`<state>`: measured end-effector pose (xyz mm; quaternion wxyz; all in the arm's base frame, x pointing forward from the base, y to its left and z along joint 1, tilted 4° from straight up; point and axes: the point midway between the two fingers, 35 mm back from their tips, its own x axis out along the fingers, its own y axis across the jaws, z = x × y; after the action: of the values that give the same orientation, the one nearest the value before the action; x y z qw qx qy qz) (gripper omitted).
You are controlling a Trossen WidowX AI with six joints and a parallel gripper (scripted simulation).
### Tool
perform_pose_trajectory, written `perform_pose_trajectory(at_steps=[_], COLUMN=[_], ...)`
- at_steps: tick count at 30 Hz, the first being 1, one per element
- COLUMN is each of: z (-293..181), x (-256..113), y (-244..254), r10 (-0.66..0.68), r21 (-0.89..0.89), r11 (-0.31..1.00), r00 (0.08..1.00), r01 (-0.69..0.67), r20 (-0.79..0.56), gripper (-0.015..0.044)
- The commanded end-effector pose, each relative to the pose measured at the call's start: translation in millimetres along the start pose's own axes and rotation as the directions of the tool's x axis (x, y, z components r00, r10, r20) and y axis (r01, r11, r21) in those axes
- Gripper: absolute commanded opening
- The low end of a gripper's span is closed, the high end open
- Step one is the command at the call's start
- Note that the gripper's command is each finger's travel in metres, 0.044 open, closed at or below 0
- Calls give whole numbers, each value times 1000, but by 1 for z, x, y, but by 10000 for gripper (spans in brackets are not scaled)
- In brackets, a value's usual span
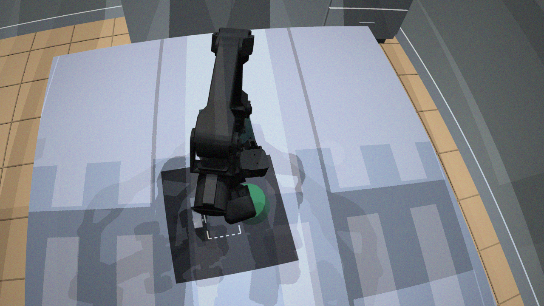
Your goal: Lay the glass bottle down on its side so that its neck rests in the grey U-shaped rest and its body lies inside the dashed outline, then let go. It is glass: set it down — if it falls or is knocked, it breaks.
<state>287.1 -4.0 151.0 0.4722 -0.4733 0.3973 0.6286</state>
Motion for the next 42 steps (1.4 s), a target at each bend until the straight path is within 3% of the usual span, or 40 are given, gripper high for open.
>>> perform_pose_trajectory(at_steps=[1, 42], z=[-9, -37], x=[-2, -4], y=[1, 3], r10=[0, -3], r21=[3, -19], r11=[1000, 1000], r00=[1000, 996], r01=[0, 5], r20=[-11, 91], gripper=[102, 102])
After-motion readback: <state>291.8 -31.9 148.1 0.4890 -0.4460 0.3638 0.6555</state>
